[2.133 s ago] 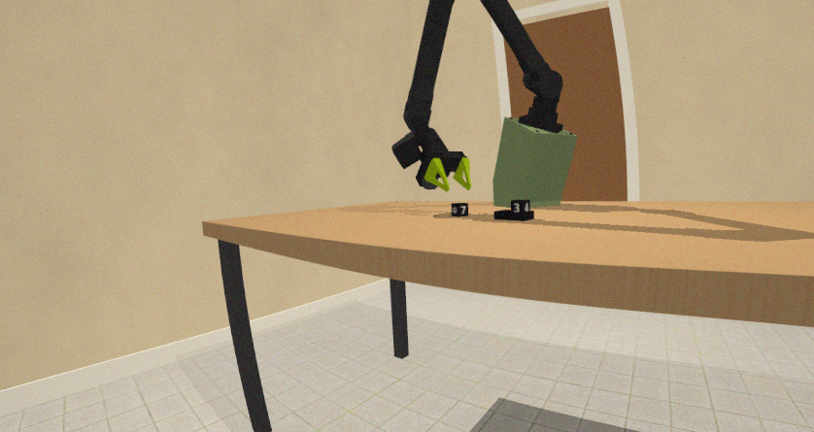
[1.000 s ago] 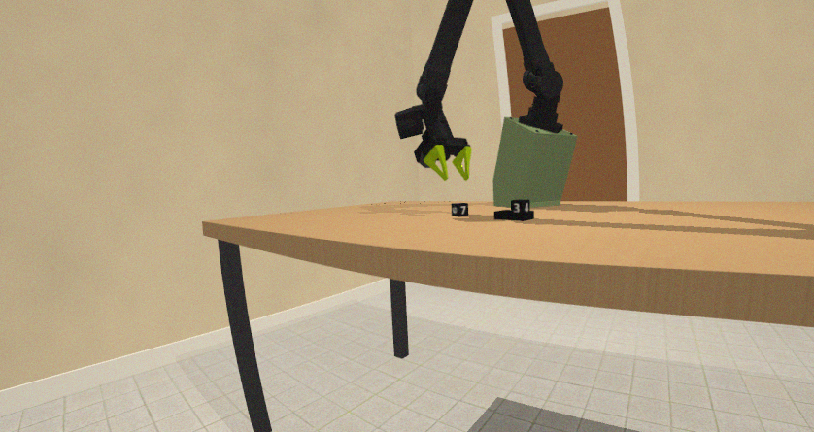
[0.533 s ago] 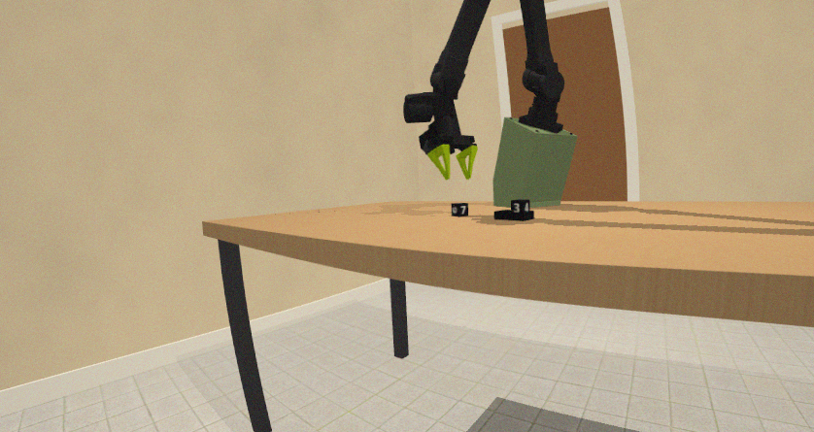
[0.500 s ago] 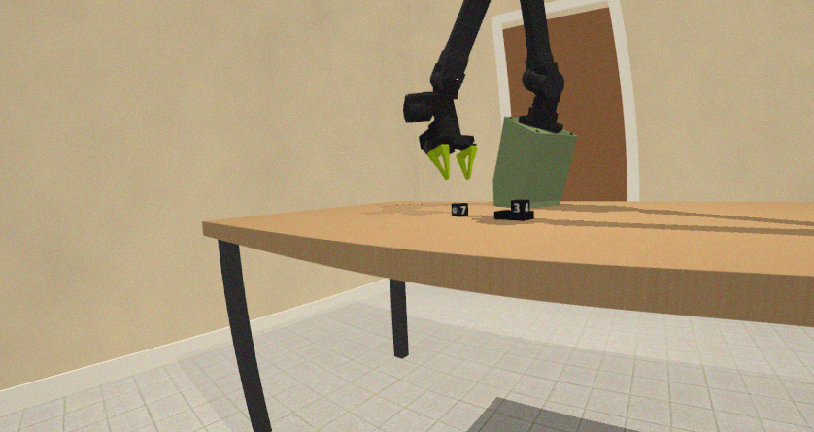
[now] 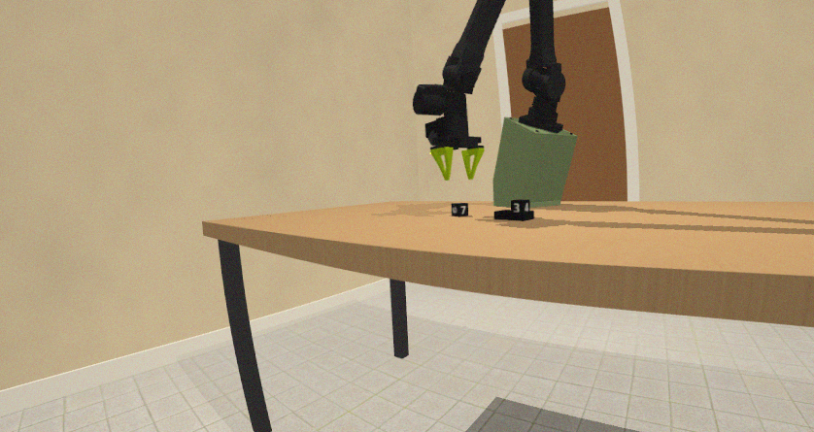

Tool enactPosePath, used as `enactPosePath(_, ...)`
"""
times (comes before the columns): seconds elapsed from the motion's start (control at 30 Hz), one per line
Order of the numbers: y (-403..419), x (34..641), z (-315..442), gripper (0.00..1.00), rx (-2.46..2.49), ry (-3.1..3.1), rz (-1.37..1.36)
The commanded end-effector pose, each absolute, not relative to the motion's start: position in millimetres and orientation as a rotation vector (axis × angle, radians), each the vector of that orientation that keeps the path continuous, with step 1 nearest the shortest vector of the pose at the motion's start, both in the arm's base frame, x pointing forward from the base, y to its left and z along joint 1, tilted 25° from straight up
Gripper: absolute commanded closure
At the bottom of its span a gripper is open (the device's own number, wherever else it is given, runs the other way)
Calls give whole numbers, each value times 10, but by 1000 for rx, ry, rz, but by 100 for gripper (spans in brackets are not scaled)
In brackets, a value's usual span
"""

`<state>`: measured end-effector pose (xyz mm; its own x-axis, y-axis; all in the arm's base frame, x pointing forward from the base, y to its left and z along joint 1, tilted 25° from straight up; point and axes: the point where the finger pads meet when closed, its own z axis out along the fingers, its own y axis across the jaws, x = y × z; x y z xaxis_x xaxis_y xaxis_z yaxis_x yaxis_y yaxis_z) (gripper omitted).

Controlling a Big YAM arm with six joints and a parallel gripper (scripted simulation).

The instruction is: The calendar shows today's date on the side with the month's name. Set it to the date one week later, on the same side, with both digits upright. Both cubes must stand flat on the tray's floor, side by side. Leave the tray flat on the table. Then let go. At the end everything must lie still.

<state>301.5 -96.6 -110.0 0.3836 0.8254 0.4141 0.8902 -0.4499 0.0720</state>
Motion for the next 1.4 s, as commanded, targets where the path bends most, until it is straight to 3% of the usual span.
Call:
enactPosePath(0.0, -1047, 3118, -1016, 0, -2527, -1518, -609)
enactPosePath(0.8, -1061, 3038, -1088, 0, -2495, -1549, -597)
enactPosePath(1.37, -1061, 3052, -1042, 0, -2106, -2180, -661)
